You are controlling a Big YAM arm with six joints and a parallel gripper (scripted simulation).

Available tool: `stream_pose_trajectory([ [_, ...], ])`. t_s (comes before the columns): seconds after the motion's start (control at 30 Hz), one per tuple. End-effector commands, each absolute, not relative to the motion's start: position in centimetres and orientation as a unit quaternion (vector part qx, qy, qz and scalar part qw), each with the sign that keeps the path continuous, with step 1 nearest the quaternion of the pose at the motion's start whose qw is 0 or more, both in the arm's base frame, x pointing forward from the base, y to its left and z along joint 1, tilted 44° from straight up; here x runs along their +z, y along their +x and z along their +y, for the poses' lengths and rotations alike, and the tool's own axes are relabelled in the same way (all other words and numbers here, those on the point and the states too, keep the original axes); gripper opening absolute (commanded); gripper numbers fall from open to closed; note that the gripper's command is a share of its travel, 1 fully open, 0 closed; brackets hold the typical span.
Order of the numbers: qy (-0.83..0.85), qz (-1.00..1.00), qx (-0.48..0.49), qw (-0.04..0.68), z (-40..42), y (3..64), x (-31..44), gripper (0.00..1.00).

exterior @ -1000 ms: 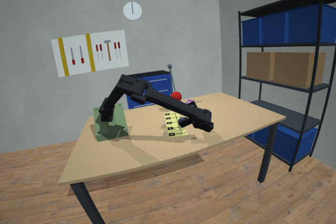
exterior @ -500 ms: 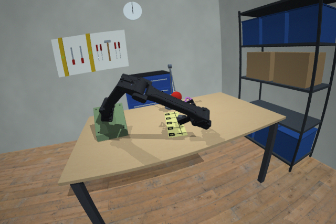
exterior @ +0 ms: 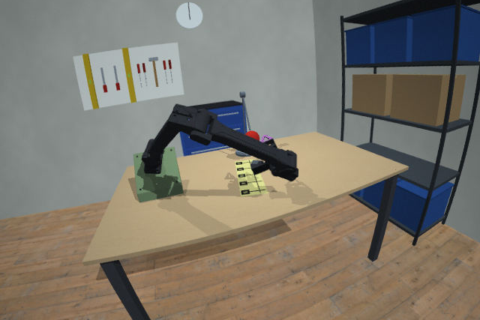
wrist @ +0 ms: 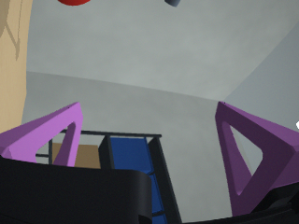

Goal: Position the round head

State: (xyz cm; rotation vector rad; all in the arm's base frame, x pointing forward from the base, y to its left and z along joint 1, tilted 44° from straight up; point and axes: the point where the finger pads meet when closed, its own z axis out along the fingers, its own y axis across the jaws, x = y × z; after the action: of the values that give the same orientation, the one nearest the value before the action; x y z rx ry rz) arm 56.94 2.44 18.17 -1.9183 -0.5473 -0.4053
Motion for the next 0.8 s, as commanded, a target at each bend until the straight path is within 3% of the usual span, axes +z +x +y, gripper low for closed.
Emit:
stream_pose_trajectory([
  [0.0, -0.86, -0.126, -0.153, 0.47, 5.2, 56.5, 18.1, 1.0],
  [0.77, -0.844, -0.119, -0.128, 0.508, 9.2, 55.1, 17.3, 1.0],
])
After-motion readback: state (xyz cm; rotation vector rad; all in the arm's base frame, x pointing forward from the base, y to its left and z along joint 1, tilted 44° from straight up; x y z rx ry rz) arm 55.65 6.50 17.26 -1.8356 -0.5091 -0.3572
